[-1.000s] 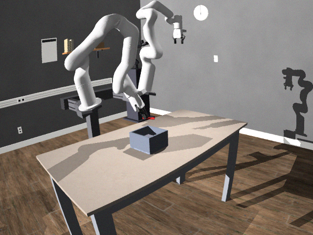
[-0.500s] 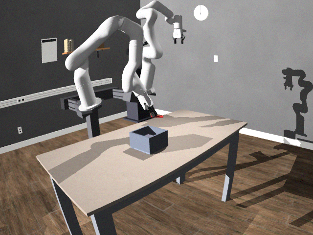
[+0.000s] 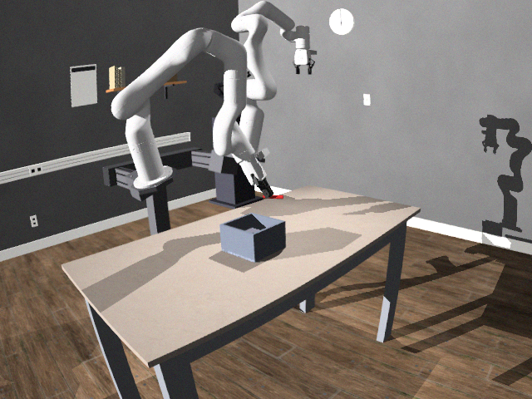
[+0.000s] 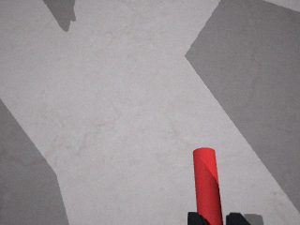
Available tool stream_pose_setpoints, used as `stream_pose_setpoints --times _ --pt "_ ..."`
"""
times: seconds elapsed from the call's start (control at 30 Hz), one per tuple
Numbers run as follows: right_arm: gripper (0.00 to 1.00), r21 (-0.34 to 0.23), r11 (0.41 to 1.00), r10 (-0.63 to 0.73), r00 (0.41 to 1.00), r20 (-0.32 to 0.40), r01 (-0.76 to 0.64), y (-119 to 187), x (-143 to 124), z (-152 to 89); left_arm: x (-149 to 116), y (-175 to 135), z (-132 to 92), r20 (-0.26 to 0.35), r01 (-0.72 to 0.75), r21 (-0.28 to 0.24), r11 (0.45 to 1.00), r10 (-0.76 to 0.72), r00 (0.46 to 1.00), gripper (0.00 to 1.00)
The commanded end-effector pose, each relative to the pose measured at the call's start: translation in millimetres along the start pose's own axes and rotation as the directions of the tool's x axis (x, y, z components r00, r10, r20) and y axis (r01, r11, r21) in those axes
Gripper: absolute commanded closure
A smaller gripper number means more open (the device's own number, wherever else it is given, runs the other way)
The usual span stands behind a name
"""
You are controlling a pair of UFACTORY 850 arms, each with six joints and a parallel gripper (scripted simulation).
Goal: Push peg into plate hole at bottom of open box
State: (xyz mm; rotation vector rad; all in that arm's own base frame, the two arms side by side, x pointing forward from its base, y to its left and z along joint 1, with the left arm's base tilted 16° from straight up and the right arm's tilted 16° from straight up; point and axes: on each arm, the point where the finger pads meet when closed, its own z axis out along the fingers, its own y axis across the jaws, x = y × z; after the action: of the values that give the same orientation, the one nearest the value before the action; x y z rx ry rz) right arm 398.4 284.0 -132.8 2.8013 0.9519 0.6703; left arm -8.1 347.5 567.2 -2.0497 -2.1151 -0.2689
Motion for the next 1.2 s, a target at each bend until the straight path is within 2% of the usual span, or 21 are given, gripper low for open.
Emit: stream_pose_setpoints --times 0.0,0.33,0.67,0.8,0.93,1.0,1.17 --pt "1.00 -0.003 1.000 0.009 1.000 -0.010 -0.009 0 3 0 3 0 -1 -0.011 -0.008 0.000 1.000 0.008 1.000 0.00" --pt "1.00 -0.003 1.000 0.009 1.000 -0.011 -0.009 0 -8 20 3 0 -1 -0.011 -0.008 0.000 1.000 0.008 1.000 0.00" --pt "1.00 -0.012 1.000 0.025 1.000 -0.011 -0.025 0 -9 21 3 0 -1 -0.011 -0.008 0.000 1.000 0.008 1.000 0.00" --pt "1.00 -0.045 0.996 0.083 0.997 -0.012 -0.083 0 -9 21 3 0 -1 -0.011 -0.008 0.000 1.000 0.008 1.000 0.00" --pt "1.00 -0.103 0.977 0.183 0.983 -0.021 -0.184 1 -9 21 3 0 -1 -0.011 -0.008 0.000 1.000 0.008 1.000 0.00" --pt "1.00 -0.103 0.977 0.183 0.983 -0.021 -0.184 1 -9 21 3 0 -1 -0.011 -0.008 0.000 1.000 0.008 1.000 0.00" --pt "1.00 -0.191 0.922 0.335 0.941 -0.045 -0.337 1 -9 21 3 0 -1 -0.011 -0.008 0.000 1.000 0.008 1.000 0.00"
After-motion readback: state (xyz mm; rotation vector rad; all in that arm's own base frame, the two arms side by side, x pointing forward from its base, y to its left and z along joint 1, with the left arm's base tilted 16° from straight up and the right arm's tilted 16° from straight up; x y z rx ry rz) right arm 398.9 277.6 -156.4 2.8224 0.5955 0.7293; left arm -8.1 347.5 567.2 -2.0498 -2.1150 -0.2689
